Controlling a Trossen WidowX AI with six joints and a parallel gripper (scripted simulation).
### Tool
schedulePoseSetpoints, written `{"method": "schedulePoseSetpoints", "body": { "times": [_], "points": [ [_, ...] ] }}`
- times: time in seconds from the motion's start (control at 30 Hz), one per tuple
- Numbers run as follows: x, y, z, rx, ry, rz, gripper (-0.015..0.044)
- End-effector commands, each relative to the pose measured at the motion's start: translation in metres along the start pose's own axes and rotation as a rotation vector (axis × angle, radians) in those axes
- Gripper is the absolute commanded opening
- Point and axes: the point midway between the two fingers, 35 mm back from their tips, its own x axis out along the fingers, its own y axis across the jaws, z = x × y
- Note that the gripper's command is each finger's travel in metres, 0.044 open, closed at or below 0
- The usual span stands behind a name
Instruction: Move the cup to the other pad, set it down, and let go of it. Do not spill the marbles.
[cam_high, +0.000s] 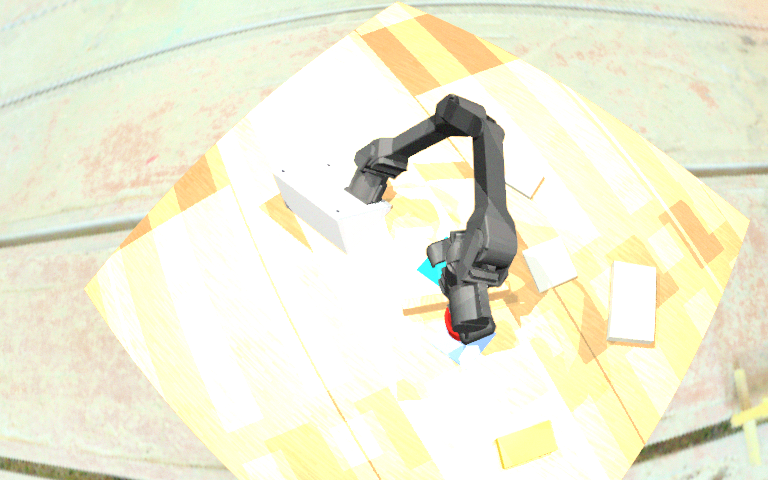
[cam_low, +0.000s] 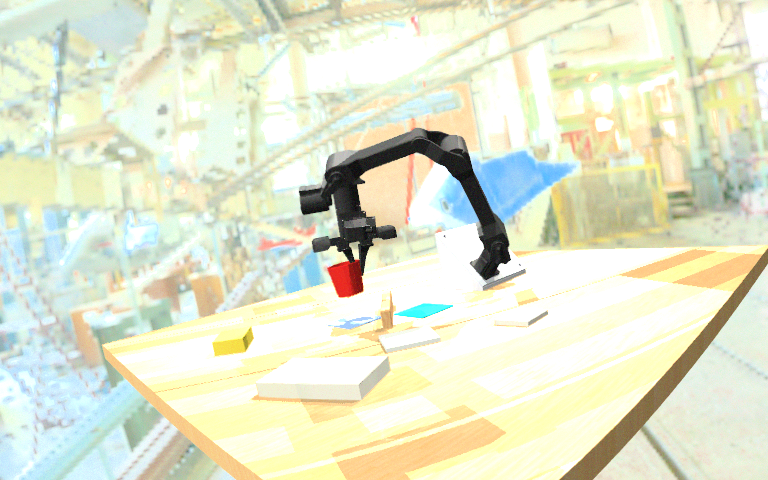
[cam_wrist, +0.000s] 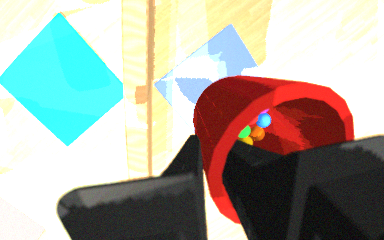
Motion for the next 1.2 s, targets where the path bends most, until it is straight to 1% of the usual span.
{"method": "schedulePoseSetpoints", "body": {
  "times": [0.0, 1.17],
  "points": [
    [-0.001, 0.004, 0.001, -0.002, 0.001, -0.002, 0.0000],
    [-0.001, 0.059, 0.012, -0.005, 0.003, -0.001, 0.0000]
  ]
}}
